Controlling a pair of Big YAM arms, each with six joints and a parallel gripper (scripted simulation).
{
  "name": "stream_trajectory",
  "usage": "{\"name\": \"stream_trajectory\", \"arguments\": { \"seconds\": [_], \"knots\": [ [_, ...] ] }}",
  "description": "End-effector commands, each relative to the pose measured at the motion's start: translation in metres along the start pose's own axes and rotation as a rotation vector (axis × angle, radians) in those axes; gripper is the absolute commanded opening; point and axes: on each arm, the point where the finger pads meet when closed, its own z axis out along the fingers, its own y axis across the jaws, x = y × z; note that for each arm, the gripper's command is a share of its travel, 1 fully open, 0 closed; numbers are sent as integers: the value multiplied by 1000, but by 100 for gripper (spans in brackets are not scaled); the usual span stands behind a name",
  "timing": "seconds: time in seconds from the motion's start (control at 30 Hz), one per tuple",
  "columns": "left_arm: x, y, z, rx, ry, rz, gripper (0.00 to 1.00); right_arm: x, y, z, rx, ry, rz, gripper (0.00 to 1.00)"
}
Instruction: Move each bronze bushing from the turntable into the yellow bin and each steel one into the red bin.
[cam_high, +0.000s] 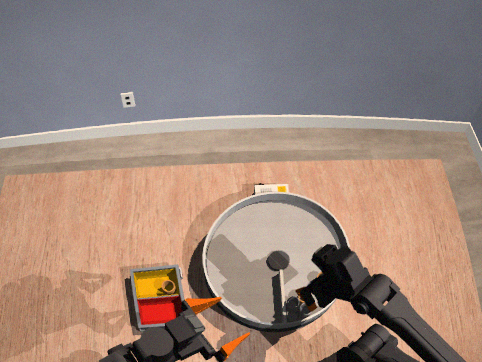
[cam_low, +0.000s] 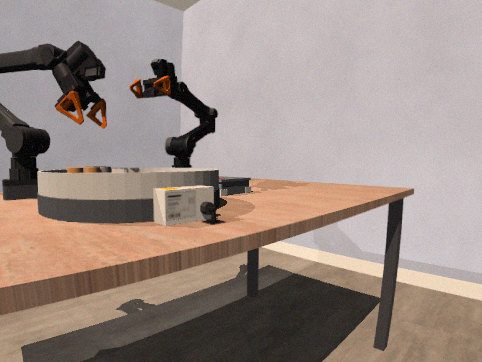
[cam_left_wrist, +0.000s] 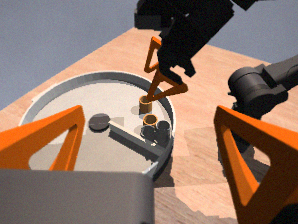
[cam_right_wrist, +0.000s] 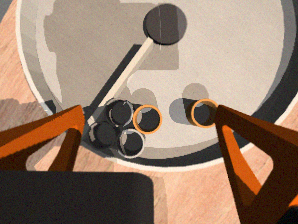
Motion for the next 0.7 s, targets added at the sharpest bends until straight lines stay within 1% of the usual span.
{"name": "stream_trajectory", "arguments": {
  "seconds": [0.0,0.57,0.6,0.67],
  "knots": [
    [-23,-1,-4,2,-51,7,100,-13,1,-7,-3,-22,-7,100],
    [-23,-1,-4,2,-51,7,100,-13,1,-7,-3,-22,-7,100],
    [-23,-1,-4,2,-51,7,100,-9,1,-5,-4,0,-29,89],
    [-23,-1,-4,2,-51,7,100,-20,-3,-11,2,-15,-64,66]
  ]
}}
